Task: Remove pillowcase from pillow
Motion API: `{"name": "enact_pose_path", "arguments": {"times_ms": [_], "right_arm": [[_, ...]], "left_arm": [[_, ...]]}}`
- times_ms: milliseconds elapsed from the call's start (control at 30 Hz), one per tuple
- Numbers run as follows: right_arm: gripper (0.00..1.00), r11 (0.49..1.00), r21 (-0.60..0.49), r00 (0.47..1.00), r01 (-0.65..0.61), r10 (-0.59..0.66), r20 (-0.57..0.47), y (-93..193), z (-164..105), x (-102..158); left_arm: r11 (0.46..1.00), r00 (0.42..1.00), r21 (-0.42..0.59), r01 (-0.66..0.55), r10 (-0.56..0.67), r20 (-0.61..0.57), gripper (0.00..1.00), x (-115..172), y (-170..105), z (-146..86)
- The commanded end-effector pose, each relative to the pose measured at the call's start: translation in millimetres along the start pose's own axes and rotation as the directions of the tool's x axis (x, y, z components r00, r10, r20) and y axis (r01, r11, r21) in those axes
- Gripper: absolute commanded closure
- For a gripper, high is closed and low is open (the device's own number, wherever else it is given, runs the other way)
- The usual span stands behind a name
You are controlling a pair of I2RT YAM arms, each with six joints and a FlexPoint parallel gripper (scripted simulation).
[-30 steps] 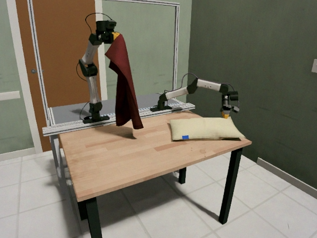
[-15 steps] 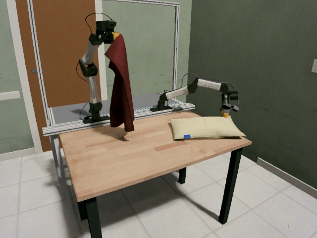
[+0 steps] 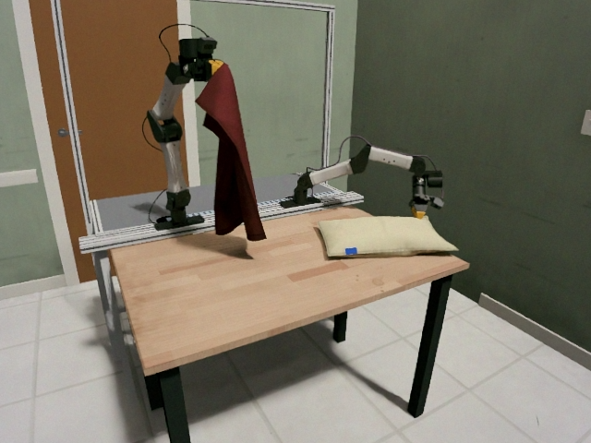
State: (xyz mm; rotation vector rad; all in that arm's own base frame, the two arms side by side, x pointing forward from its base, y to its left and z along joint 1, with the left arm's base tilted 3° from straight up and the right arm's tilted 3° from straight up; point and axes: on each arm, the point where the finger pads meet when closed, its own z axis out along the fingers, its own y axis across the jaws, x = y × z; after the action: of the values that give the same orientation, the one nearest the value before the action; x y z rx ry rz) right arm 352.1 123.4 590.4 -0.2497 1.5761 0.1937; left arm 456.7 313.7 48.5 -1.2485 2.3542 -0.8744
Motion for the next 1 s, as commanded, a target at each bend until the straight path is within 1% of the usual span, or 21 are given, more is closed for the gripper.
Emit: {"name": "enact_pose_path", "arguments": {"times_ms": [0,33,67,133,167,200,233,267,300,333,367,433,467,500,533,600,633,967], "right_arm": [[1.0,1.0,-0.002,1.0,0.002,-0.002,-0.015,2,9,6],[1.0,1.0,-0.002,1.0,0.002,-0.002,-0.015,2,9,6],[1.0,1.0,-0.002,1.0,0.002,-0.002,-0.015,2,9,6],[1.0,1.0,-0.002,1.0,0.002,-0.002,-0.015,2,9,6],[1.0,1.0,-0.002,1.0,0.002,-0.002,-0.015,2,9,6],[1.0,1.0,-0.002,1.0,0.002,-0.002,-0.015,2,9,6],[1.0,1.0,-0.002,1.0,0.002,-0.002,-0.015,2,9,6],[1.0,1.0,-0.002,1.0,0.002,-0.002,-0.015,2,9,6],[1.0,1.0,-0.002,1.0,0.002,-0.002,-0.015,2,9,6],[1.0,1.0,-0.002,1.0,0.002,-0.002,-0.015,2,9,6],[1.0,1.0,-0.002,1.0,0.002,-0.002,-0.015,2,9,6],[1.0,1.0,-0.002,1.0,0.002,-0.002,-0.015,2,9,6],[1.0,1.0,-0.002,1.0,0.002,-0.002,-0.015,2,9,6],[1.0,1.0,-0.002,1.0,0.002,-0.002,-0.015,2,9,6],[1.0,1.0,-0.002,1.0,0.002,-0.002,-0.015,2,9,6],[1.0,1.0,-0.002,1.0,0.002,-0.002,-0.015,2,9,6],[1.0,1.0,-0.002,1.0,0.002,-0.002,-0.015,2,9,6],[1.0,1.0,-0.002,1.0,0.002,-0.002,-0.015,2,9,6]], "left_arm": [[1.0,0.999,-0.012,0.017,-0.017,-0.028,1.0,4,15,15],[1.0,1.0,-0.011,0.014,-0.014,-0.019,1.0,3,15,13],[1.0,1.0,-0.004,-0.005,0.005,-0.008,1.0,4,-1,9],[1.0,1.0,-0.003,0.006,-0.005,0.015,1.0,-2,6,-1],[1.0,1.0,0.001,-0.02,0.02,0.015,1.0,1,-8,1],[1.0,1.0,0.0,-0.018,0.018,0.01,1.0,2,-6,5],[1.0,1.0,-0.002,0.001,-0.001,0.009,1.0,0,6,7],[1.0,1.0,-0.001,-0.009,0.009,0.011,1.0,1,0,7],[1.0,1.0,-0.004,0.0,0.0,0.0,1.0,2,6,15],[1.0,1.0,-0.004,0.0,0.0,-0.002,1.0,3,7,15],[1.0,1.0,-0.001,-0.013,0.013,0.005,1.0,3,-2,12],[1.0,1.0,-0.001,-0.013,0.013,0.005,1.0,3,-2,12],[1.0,1.0,-0.001,0.015,-0.015,0.005,1.0,1,12,11],[1.0,1.0,-0.002,0.005,-0.005,0.018,1.0,-1,7,4],[1.0,1.0,-0.001,-0.003,0.003,0.013,1.0,1,2,7],[1.0,1.0,-0.007,0.016,-0.016,-0.013,1.0,6,9,16],[1.0,1.0,-0.003,0.002,-0.002,0.0,0.97,4,4,13],[1.0,1.0,-0.006,0.008,-0.008,-0.01,0.95,6,5,14]]}}
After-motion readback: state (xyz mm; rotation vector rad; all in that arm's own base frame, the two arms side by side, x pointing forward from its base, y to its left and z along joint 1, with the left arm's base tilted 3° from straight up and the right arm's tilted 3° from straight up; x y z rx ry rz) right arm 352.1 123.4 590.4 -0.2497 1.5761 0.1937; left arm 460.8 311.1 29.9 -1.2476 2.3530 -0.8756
